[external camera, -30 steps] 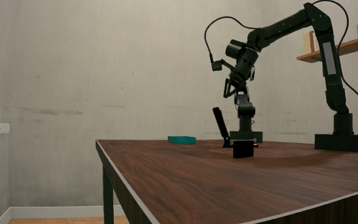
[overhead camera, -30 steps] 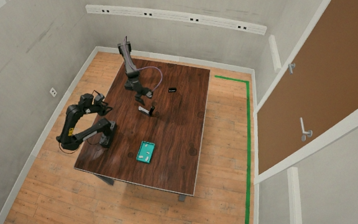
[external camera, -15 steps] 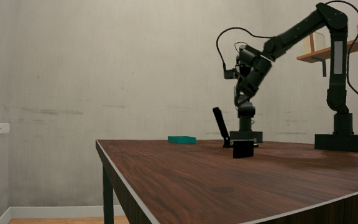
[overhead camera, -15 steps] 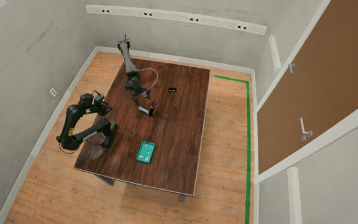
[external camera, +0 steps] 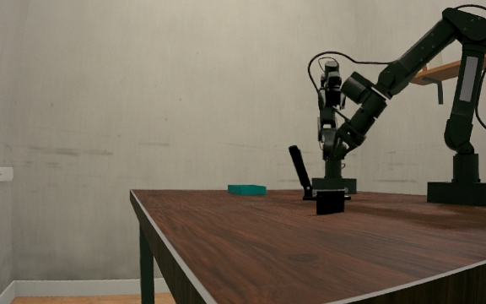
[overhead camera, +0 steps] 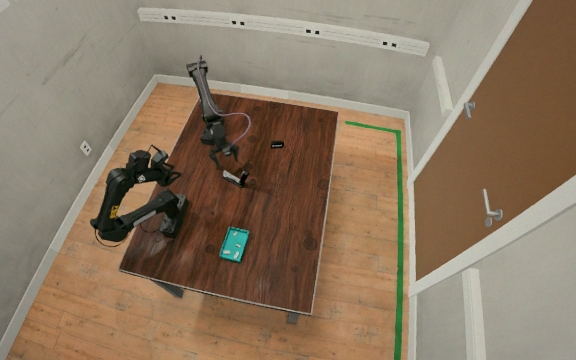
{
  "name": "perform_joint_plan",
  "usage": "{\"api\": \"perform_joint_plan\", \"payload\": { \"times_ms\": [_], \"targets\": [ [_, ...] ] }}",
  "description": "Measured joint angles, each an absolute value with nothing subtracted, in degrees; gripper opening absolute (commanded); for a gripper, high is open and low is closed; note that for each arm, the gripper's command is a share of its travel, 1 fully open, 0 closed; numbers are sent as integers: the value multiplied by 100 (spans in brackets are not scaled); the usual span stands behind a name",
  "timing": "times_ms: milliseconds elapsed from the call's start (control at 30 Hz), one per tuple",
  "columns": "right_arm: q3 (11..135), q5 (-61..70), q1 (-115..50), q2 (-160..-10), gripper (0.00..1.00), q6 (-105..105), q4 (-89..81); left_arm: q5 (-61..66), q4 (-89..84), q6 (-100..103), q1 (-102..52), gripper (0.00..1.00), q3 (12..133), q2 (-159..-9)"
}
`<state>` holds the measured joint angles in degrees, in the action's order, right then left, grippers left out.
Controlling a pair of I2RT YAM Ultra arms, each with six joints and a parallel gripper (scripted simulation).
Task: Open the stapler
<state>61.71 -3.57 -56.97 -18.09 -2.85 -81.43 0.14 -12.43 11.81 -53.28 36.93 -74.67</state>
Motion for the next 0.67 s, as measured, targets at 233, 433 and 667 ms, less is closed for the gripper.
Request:
{"api": "perform_joint_plan", "payload": {
  "times_ms": [233,433,667],
  "targets": [
    [6171,-357,-5697,-1809,57,-285,-8143,86,-1129,1129,-5301,100,3607,-7446],
    [6171,-357,-5697,-1809,57,-285,-8143,106,-1083,1118,-5301,100,3607,-7439],
    [6171,-357,-5697,-1809,57,-285,-8143,110,-1072,1114,-5301,100,3607,-7439]
  ]
}}
